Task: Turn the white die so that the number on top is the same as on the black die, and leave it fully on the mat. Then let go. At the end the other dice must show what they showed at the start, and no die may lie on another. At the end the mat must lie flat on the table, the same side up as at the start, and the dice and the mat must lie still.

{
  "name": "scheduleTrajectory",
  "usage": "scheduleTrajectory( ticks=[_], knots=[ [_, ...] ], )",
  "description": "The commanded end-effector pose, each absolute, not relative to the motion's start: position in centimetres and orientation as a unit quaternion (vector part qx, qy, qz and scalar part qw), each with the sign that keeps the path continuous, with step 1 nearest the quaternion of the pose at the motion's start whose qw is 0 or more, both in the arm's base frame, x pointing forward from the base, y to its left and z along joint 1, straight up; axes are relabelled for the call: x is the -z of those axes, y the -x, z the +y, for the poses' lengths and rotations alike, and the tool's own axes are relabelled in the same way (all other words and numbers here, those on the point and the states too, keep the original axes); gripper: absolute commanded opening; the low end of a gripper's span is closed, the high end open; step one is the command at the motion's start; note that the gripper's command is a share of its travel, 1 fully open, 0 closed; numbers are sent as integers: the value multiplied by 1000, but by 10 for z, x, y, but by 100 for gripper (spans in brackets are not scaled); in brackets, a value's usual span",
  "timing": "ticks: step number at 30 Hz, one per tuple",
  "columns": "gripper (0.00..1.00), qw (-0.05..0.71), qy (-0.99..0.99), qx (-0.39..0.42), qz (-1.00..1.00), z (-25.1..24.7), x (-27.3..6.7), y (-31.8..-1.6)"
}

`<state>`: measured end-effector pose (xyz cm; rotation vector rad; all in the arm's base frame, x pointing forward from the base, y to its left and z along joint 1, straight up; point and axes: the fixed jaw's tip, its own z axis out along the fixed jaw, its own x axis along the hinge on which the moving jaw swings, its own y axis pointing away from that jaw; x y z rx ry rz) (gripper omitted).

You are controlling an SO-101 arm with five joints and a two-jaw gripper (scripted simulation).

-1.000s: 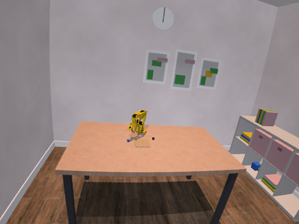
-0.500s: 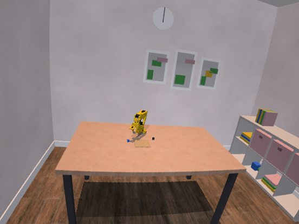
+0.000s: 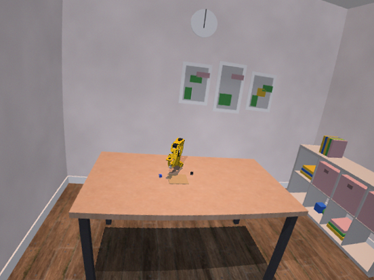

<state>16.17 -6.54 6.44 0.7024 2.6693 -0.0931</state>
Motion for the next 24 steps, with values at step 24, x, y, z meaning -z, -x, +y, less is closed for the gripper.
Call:
scheduleTrajectory(
  ticks=[24],
  knots=[
    [0, 378, -146, 35, 914, -44, -74, -205]
  ],
)
